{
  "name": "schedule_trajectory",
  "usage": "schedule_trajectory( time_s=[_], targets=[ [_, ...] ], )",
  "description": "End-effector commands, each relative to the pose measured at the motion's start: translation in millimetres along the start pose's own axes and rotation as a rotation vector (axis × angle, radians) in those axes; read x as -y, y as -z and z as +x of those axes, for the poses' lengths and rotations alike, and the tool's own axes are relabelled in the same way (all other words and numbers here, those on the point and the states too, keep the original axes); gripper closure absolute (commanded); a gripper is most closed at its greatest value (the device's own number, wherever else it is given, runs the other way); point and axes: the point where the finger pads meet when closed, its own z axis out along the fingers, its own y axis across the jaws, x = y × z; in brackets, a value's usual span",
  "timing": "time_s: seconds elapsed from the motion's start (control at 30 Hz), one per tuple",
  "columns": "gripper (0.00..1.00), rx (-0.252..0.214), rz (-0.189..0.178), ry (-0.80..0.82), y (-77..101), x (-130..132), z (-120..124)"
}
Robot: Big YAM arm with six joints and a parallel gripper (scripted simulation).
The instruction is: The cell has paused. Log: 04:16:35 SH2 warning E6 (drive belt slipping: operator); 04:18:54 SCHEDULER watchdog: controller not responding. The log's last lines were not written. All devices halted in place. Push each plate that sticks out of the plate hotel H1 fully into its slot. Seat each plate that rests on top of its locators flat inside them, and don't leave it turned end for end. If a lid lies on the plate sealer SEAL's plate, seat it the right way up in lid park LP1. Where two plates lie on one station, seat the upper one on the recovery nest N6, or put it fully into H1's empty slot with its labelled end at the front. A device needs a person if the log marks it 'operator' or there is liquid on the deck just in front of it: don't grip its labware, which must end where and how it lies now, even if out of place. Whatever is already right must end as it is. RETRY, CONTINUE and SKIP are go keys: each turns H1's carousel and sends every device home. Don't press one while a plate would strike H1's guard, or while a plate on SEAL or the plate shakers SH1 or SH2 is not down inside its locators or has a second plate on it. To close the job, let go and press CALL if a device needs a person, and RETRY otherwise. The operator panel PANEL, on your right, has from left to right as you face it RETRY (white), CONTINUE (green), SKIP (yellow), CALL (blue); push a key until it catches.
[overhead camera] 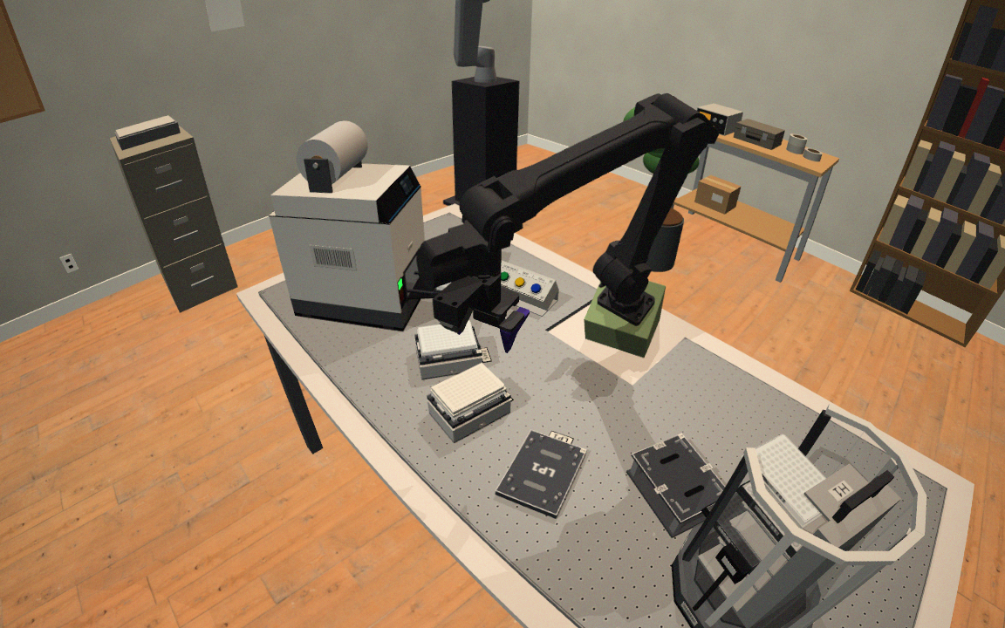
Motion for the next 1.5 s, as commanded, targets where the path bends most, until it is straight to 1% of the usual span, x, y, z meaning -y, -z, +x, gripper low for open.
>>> schedule_trajectory(
  time_s=[0.0,0.37,0.43,0.93,1.0,1.47],
  targets=[
    [0.0,0.07,0.036,0.137,24.3,6.9,-24.0],
    [0.0,0.065,0.045,0.394,24.3,6.9,-24.0],
    [0.0,0.065,0.045,0.394,24.3,6.9,-24.0],
    [0.0,0.057,0.056,0.744,24.2,6.8,-23.9],
    [0.0,0.057,0.056,0.744,24.2,6.8,-23.9],
    [0.0,0.048,0.066,1.07,24.1,6.8,-23.8]
  ],
)
